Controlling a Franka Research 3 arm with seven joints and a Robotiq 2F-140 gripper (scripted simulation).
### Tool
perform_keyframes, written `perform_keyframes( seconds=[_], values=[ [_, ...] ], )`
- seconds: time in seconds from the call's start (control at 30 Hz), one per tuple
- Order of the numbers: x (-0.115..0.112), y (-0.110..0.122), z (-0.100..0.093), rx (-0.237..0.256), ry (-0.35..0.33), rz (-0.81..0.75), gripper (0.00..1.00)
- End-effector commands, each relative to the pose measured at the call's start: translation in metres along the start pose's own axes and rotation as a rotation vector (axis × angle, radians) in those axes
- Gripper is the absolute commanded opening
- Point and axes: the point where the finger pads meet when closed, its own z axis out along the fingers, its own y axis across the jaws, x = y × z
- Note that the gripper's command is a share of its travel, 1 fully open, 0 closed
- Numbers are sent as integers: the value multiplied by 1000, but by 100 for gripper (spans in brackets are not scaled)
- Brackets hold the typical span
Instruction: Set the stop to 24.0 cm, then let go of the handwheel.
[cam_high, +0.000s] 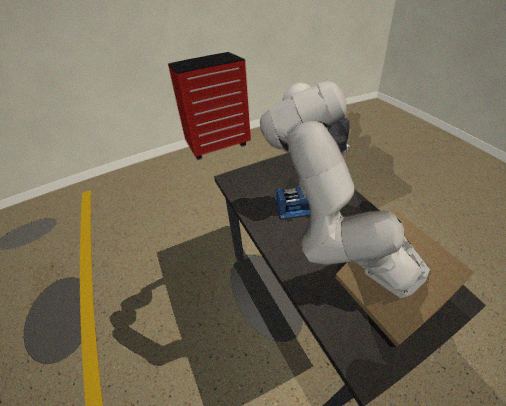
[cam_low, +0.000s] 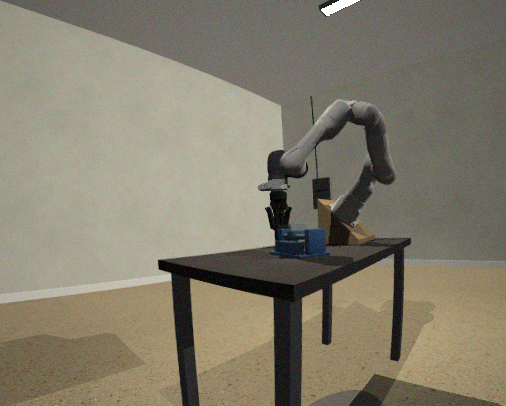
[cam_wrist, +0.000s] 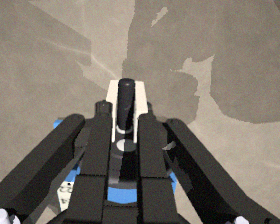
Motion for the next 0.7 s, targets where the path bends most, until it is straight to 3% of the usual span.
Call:
perform_keyframes(
  seconds=[0.0,0.67],
  values=[
    [1,8,0,-1,-3,-7,4],
    [1,31,-18,-1,-3,-7,4]
  ],
)
